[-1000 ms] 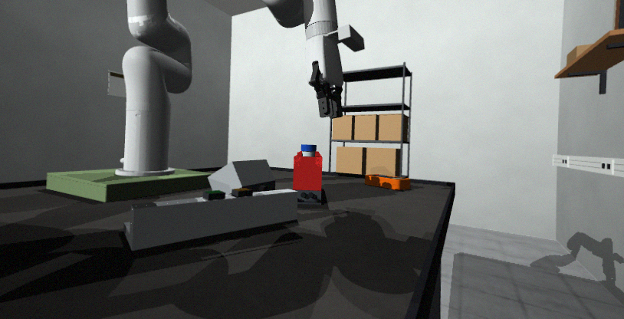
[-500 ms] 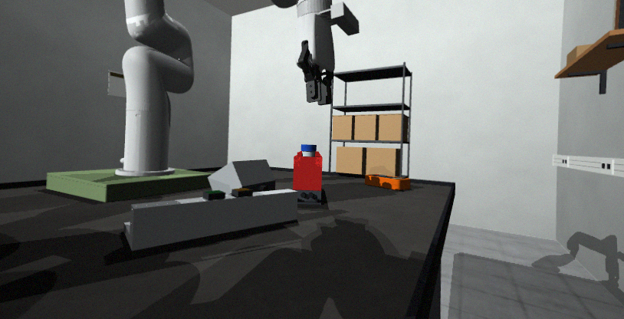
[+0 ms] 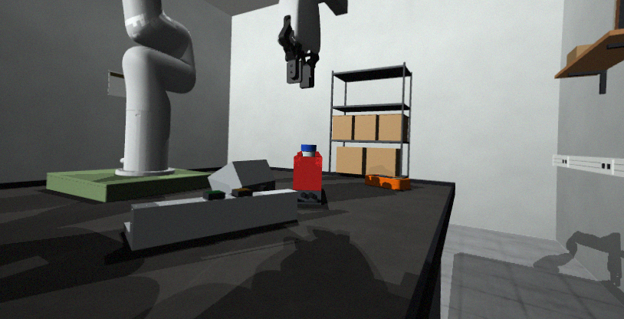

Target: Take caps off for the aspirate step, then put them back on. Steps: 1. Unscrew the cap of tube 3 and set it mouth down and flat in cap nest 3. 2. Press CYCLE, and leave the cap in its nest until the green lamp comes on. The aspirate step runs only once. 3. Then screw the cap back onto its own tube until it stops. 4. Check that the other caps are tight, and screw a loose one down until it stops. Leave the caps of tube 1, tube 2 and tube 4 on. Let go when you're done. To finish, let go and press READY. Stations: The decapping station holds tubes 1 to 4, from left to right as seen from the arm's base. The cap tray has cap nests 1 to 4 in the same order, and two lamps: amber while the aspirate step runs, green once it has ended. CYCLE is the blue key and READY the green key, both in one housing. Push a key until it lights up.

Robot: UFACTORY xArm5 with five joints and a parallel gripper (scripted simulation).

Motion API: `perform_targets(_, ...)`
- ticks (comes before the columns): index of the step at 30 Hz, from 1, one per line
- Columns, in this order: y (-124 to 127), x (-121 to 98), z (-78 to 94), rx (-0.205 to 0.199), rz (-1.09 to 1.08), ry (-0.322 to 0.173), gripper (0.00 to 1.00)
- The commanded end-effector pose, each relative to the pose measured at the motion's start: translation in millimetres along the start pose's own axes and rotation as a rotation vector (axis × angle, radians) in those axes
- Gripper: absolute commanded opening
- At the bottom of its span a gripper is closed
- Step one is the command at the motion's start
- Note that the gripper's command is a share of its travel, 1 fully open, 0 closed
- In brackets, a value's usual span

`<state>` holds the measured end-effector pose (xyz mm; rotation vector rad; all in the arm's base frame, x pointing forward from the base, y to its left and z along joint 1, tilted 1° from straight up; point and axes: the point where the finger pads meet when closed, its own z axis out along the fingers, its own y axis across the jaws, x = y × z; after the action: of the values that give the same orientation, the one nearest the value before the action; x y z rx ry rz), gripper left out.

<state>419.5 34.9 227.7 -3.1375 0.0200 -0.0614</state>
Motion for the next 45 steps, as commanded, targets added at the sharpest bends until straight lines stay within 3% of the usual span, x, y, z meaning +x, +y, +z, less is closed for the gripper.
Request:
perform_targets(1,11,-4,-8.7,-0.001,-0.003,-0.005,0.46)
perform_targets(14,15,-45,79.6,0.0,-0.198,-0.006,0.46)
perform_targets(45,15,-46,81.0,0.005,-0.648,-0.01,0.46)
